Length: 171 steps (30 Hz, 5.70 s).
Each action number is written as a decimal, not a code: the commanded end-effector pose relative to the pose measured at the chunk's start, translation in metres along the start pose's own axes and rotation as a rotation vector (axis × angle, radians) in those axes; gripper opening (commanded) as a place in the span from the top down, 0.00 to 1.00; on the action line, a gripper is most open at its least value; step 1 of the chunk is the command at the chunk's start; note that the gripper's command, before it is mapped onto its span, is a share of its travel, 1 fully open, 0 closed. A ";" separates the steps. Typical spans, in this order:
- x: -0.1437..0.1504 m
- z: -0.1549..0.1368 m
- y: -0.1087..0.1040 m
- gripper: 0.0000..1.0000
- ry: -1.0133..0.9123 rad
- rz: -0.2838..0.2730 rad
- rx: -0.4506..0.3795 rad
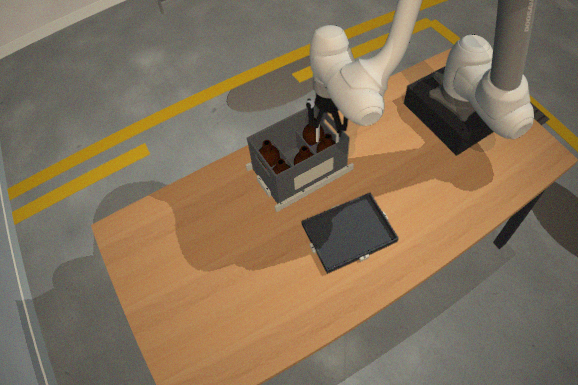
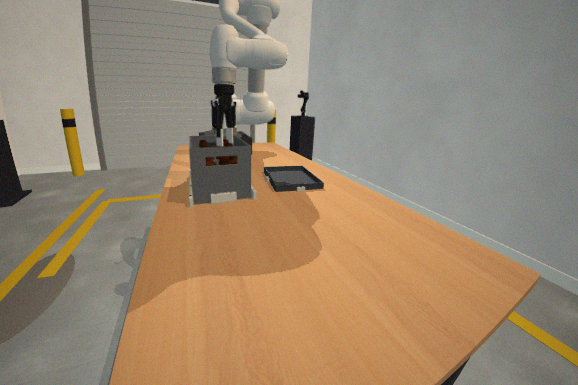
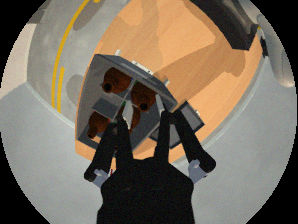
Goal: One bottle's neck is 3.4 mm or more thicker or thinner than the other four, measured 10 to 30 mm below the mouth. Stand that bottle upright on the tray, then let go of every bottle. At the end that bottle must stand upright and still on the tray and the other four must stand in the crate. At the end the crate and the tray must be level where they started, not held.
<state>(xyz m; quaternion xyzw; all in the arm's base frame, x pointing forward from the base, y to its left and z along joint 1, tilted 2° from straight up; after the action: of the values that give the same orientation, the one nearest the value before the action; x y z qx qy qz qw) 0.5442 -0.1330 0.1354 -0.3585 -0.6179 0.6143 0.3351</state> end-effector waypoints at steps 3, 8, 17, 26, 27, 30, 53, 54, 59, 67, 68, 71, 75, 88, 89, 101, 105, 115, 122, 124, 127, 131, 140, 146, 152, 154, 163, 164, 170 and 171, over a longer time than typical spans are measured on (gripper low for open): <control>0.002 0.000 0.002 0.62 0.003 -0.001 0.003; 0.002 0.000 0.002 0.62 0.003 -0.001 0.003; 0.002 0.000 0.000 0.62 0.003 -0.001 0.003; 0.002 0.000 -0.014 0.62 0.003 -0.001 0.003; 0.002 0.000 -0.014 0.62 0.003 -0.001 0.003; 0.002 0.000 -0.023 0.62 0.003 -0.001 0.003; 0.002 0.000 -0.083 0.62 0.003 -0.001 0.003; 0.002 0.000 -0.083 0.62 0.003 -0.001 0.003; 0.002 0.000 -0.084 0.62 0.003 -0.001 0.003; 0.002 0.000 -0.084 1.00 0.003 -0.001 0.003; 0.002 0.000 -0.084 1.00 0.003 -0.001 0.003; 0.002 0.000 -0.084 1.00 0.003 -0.001 0.003; 0.002 0.000 -0.084 1.00 0.003 -0.001 0.003; 0.002 0.000 -0.084 1.00 0.003 -0.001 0.003; 0.002 0.000 -0.084 1.00 0.003 -0.001 0.003; -0.039 -0.051 -0.085 1.00 0.003 -0.001 0.003; -0.054 -0.071 -0.084 1.00 0.003 -0.001 0.003; -0.054 -0.071 -0.084 0.62 0.003 -0.001 0.003; -0.054 -0.071 -0.084 0.62 0.003 -0.001 0.003; -0.054 -0.071 -0.084 0.62 0.003 -0.001 0.003; -0.054 -0.071 -0.084 0.62 0.003 -0.001 0.003; -0.054 -0.071 -0.084 0.62 0.003 -0.001 0.003; -0.054 -0.071 -0.084 0.62 0.003 -0.001 0.003; -0.054 -0.071 -0.084 0.62 0.003 -0.001 0.003; -0.054 -0.071 -0.084 0.62 0.003 -0.001 0.003; -0.054 -0.071 -0.083 0.62 0.003 -0.001 0.003; -0.054 -0.071 -0.080 0.62 0.003 -0.001 0.003; -0.054 -0.071 -0.079 0.62 0.003 -0.001 0.003; -0.054 -0.071 -0.073 0.62 0.003 -0.001 0.003; -0.054 -0.071 -0.071 0.62 0.003 -0.001 0.003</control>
<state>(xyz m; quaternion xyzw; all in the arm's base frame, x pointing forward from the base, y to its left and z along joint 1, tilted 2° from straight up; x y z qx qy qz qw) 0.6316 -0.1434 0.2152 -0.3583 -0.6179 0.6145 0.3349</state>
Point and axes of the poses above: the point where the finger pads meet when closed, its own y axis out along the fingers, its own x axis across the jaws, z = x × y, the point moved 5 cm from there along -y, back along the fingers, and after that the axes turned 8 degrees about y, right-handed, at the moved point
